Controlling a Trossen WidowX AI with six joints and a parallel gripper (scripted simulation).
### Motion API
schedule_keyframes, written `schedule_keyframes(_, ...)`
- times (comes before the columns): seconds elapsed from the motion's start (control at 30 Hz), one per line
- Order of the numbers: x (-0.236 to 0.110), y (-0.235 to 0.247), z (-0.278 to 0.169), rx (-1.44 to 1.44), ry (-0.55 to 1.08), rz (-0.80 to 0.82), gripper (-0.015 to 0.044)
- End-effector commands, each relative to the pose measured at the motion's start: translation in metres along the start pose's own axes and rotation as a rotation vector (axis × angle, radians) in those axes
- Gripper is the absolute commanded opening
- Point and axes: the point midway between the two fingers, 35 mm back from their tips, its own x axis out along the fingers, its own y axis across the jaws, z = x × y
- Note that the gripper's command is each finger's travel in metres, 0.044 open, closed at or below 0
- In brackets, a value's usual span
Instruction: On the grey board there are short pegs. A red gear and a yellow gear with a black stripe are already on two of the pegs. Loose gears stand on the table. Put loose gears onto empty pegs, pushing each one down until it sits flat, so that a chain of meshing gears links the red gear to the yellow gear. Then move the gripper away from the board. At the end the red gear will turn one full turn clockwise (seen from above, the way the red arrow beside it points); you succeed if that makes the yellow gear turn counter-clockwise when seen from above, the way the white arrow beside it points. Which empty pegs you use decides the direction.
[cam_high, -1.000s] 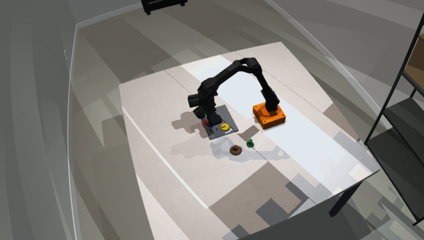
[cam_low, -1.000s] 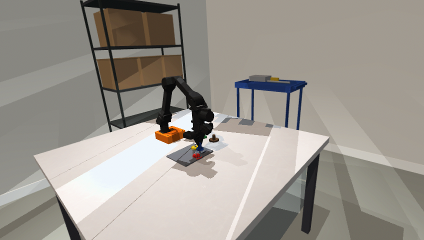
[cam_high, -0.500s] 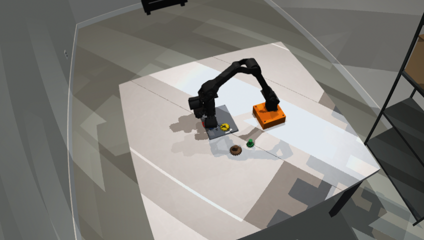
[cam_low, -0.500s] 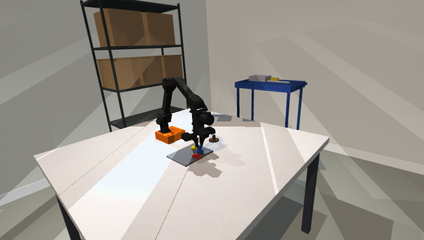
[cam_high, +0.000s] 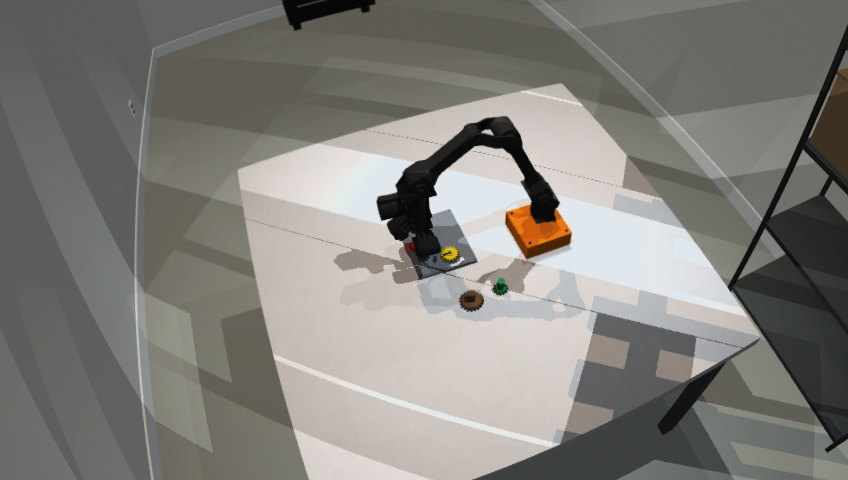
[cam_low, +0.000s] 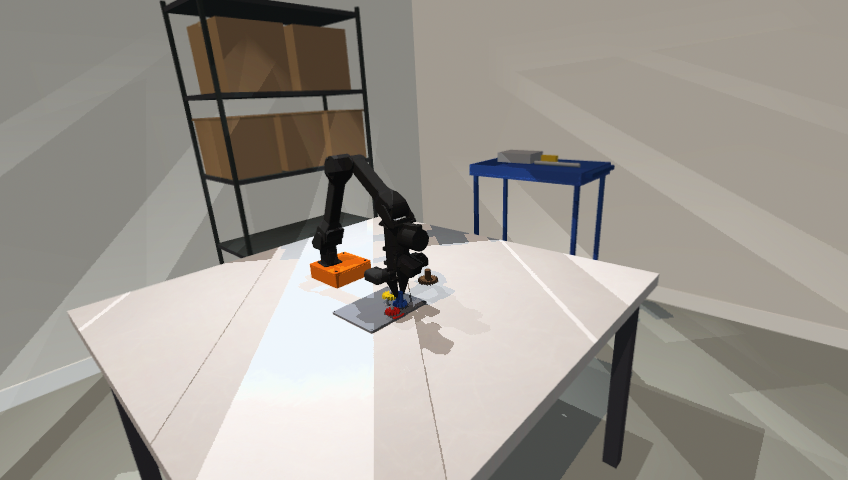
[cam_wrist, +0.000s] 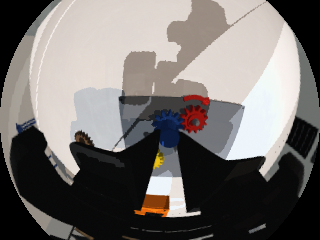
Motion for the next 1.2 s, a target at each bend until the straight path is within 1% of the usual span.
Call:
schedule_keyframes(0.0, 0.0012, 0.0004, -0.0010, -0.108, 0.001, 0.002, 0.0000)
schedule_keyframes(0.2, 0.0021, -0.0005, -0.0009, -0.248, 0.001, 0.002, 0.0000)
schedule_keyframes(0.33, 0.0026, -0.0004, -0.0003, -0.237, 0.001, 0.002, 0.0000)
schedule_keyframes(0.5, 0.0033, 0.0002, -0.0001, -0.157, 0.001, 0.002, 0.0000)
schedule_keyframes(1.0, 0.0053, -0.0008, -0.0007, 0.243, 0.002, 0.001, 0.0000)
schedule_keyframes(1.17, 0.0061, -0.0004, 0.0000, 0.239, 0.002, 0.001, 0.0000)
